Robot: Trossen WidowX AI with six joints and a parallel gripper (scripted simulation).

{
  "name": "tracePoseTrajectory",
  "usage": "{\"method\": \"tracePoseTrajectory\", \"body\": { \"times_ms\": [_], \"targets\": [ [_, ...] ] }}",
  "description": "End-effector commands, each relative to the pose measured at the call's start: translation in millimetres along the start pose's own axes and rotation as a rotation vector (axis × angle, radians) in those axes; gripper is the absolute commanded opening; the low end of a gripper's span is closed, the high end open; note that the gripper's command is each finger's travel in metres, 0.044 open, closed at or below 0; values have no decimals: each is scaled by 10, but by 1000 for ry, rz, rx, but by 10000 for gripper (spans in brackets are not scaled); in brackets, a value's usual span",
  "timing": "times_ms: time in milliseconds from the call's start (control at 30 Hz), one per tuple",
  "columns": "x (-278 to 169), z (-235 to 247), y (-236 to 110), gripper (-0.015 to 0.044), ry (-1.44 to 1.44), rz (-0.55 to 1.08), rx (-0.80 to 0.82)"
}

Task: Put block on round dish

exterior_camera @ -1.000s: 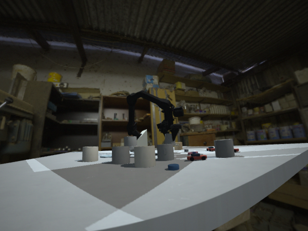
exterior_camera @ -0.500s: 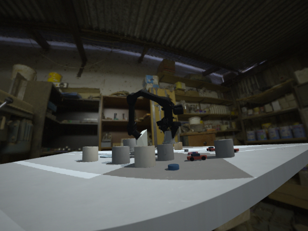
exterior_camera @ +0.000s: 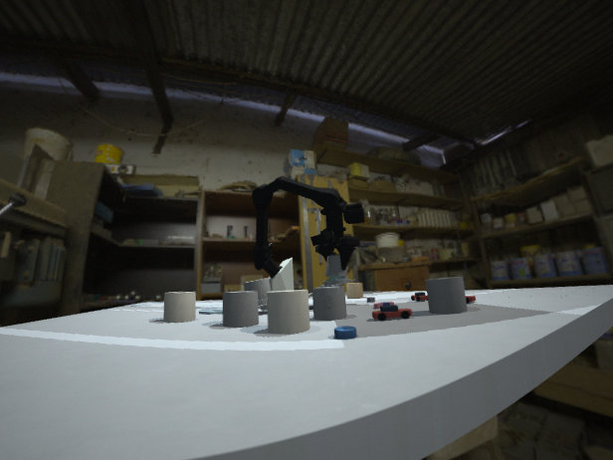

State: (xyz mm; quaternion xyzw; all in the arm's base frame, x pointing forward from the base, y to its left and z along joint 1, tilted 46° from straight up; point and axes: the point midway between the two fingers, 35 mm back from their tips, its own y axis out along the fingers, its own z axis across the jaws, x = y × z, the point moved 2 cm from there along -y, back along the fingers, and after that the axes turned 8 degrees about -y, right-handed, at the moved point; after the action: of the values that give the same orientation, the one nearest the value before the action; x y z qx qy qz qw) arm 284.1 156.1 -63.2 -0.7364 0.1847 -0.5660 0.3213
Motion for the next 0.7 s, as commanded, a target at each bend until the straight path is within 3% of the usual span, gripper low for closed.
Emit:
{"method": "tracePoseTrajectory", "body": {
  "times_ms": [0, 667],
  "targets": [
    [-69, 31, -128, 0, 10, 27, 23],
    [-58, 4, -386, 0, 10, 27, 22]
  ]
}}
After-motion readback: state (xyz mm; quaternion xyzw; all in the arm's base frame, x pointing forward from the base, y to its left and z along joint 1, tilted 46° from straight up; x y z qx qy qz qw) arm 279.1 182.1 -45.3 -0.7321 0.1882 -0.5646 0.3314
